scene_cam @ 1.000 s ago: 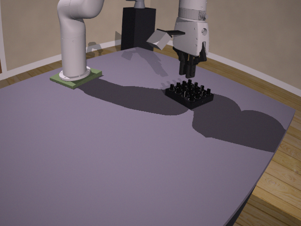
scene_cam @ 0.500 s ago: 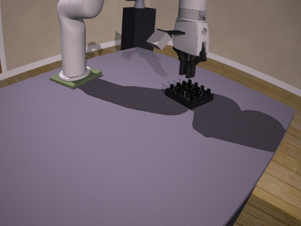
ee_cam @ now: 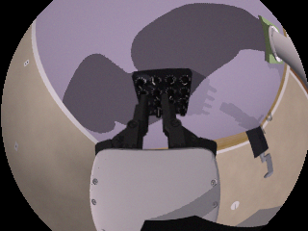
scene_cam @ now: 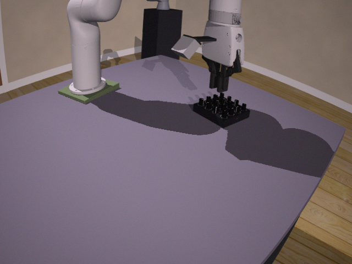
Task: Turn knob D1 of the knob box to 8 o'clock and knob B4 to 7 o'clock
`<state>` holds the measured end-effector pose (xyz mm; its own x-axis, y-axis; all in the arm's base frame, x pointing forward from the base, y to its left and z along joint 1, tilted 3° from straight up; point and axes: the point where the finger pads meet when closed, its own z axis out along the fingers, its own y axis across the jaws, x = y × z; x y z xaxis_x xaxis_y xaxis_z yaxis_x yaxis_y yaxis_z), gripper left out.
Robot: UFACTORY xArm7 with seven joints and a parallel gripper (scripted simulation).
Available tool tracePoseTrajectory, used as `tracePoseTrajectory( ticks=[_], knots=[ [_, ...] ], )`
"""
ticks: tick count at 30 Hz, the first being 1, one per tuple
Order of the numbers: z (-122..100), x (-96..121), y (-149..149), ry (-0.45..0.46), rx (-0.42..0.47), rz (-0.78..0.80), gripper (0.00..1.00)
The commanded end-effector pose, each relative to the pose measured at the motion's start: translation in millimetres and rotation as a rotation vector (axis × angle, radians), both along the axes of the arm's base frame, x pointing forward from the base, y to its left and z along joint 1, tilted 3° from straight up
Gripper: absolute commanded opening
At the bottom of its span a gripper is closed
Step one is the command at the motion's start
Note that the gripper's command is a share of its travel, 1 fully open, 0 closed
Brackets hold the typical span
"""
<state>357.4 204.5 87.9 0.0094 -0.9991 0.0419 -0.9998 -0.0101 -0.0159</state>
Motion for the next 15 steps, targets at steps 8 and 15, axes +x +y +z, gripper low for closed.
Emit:
tracePoseTrajectory(
  ticks=[8,15],
  knots=[
    [-6.2,1.3,0.4,-0.002,0.002,0.0,0.19],
    [-14.9,1.4,0.1,-0.002,0.002,0.0,0.19]
  ],
)
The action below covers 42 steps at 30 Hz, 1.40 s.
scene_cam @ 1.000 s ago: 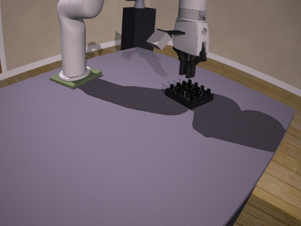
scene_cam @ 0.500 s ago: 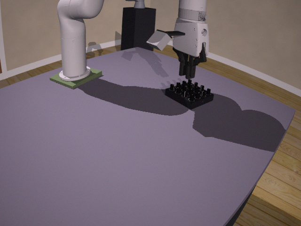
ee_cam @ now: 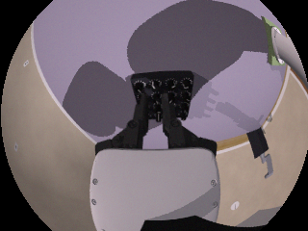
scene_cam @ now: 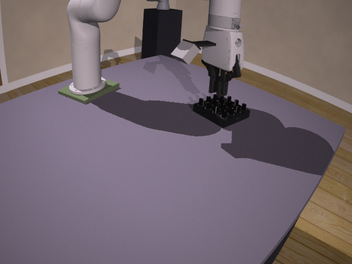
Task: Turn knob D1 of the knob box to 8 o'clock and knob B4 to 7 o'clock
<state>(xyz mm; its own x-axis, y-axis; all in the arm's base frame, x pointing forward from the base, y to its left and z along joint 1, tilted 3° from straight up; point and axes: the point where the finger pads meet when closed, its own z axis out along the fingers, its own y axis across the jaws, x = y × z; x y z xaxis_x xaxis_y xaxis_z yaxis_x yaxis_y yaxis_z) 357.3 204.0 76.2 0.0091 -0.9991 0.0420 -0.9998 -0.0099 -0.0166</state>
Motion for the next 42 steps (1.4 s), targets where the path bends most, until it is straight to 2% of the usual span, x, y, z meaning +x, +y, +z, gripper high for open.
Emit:
tracePoseTrajectory(
  ticks=[1,22,42],
  knots=[
    [-4.6,1.5,0.6,-0.002,0.002,0.0,0.19],
    [-26.0,1.9,0.0,-0.002,0.002,0.0,0.19],
    [-29.0,2.0,-0.2,-0.002,0.002,0.0,0.19]
  ],
)
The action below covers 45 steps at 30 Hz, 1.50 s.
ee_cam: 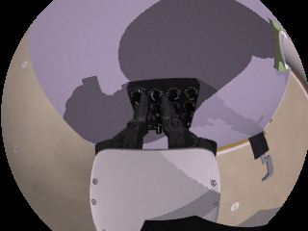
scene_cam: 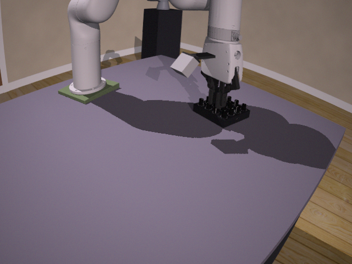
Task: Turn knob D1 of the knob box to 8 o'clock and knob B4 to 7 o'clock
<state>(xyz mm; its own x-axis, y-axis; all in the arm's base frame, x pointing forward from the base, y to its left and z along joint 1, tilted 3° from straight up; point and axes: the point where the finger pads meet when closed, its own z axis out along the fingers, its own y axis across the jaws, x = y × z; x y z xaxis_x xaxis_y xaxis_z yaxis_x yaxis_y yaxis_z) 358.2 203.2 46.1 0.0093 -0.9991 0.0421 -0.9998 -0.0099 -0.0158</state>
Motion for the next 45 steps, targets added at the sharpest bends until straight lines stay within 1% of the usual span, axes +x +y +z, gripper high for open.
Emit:
tracePoseTrajectory(
  ticks=[1,34,45],
  knots=[
    [1.0,1.1,0.7,-0.003,0.002,0.0,0.19],
    [0.9,1.1,0.7,-0.003,0.002,0.0,0.19],
    [-4.3,1.2,0.4,-0.003,0.002,0.0,0.19]
  ],
)
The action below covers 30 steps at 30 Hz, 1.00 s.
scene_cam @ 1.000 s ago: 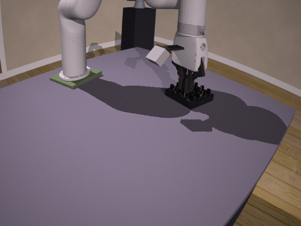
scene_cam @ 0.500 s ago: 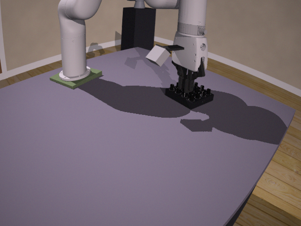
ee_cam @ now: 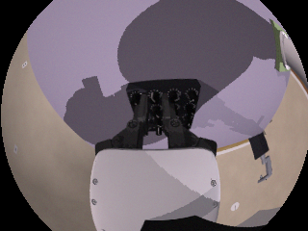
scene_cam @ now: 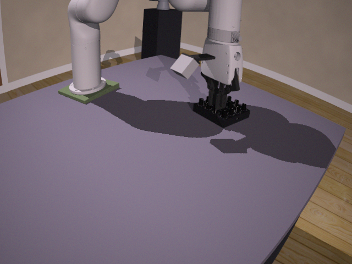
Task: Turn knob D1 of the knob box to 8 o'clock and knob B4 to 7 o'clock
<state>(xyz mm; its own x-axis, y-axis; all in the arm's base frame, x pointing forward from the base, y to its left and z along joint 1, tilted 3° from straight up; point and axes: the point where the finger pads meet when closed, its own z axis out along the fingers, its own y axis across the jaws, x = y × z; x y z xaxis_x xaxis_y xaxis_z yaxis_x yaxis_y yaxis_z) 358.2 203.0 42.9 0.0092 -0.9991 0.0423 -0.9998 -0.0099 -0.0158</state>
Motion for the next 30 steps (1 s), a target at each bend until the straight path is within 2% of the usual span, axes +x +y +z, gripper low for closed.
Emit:
tracePoseTrajectory(
  ticks=[1,30],
  knots=[
    [-1.8,1.2,0.6,-0.002,0.002,0.0,0.19],
    [-7.8,1.3,0.3,-0.002,0.002,0.0,0.19]
  ],
)
